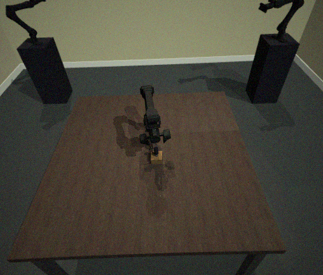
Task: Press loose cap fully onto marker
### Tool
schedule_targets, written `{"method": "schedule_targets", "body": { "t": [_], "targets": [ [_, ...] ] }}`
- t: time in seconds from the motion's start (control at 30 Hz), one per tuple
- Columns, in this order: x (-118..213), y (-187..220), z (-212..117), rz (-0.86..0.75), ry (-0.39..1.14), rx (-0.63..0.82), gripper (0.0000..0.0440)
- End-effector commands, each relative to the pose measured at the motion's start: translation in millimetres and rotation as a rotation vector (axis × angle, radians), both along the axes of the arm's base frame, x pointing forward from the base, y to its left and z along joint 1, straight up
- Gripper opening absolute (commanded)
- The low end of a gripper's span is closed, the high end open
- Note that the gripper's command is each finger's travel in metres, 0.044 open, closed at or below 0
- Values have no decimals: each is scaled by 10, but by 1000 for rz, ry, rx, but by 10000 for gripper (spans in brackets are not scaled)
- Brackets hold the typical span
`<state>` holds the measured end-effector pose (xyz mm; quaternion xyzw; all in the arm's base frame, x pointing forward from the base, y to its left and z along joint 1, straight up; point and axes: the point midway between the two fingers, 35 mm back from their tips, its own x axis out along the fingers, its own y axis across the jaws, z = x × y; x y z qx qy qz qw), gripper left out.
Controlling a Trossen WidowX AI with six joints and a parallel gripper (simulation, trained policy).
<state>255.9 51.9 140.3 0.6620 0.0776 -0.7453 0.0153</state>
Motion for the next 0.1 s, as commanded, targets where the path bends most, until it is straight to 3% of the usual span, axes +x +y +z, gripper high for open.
{"method": "schedule_targets", "body": {
  "t": [0.0,0.07],
  "targets": [
    [9,-2,91,0,-25,9,440],
    [7,-8,137,-5,-36,11,435]
  ]
}}
